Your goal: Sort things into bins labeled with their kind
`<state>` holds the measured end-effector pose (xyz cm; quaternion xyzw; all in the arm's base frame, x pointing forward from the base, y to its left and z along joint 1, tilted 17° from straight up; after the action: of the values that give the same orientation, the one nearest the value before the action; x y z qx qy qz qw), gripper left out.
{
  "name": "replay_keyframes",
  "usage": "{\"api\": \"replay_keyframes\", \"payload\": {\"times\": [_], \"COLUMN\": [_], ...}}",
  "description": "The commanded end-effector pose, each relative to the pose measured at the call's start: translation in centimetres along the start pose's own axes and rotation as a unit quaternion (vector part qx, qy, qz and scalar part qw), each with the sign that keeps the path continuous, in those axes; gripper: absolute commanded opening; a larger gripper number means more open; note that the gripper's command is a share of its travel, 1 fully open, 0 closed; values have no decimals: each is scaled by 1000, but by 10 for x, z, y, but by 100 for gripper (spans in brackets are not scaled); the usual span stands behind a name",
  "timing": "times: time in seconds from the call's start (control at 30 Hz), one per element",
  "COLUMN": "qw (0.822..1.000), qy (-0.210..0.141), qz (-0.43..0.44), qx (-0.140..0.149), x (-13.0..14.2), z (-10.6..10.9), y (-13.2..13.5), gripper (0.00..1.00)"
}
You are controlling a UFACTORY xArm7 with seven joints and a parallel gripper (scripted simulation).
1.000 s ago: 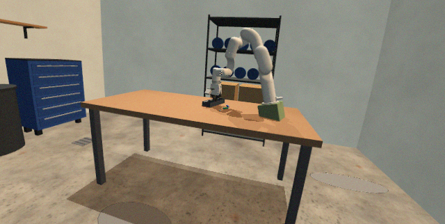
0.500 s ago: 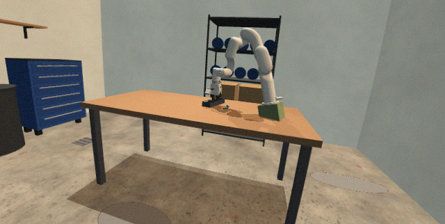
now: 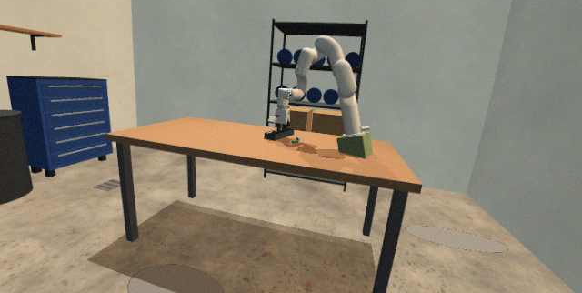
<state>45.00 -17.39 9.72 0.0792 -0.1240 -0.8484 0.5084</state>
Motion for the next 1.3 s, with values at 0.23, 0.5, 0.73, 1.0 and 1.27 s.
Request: {"api": "replay_keyframes", "payload": {"times": [0.23,0.5,0.73,1.0,1.27], "qw": [1000,1000,1000,1000,997], "qy": [0,0,0,0,0], "qz": [0,0,0,0,75], "qx": [2,2,2,2,2], "x": [0,0,0,0,-16], "z": [15,26,41,41,42], "y": [1,1,1,1,-18], "gripper": [30,30,30,30,30]}}
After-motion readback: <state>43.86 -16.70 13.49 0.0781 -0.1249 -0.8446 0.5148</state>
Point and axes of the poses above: the point where the finger pads meet when closed, its own z axis back along the fingers, its own y axis across the jaws, x = y × z, the point moved 1 cm from there along z, back along the fingers, and after that the axes turned 6 degrees about -z, right-handed, at the moved point
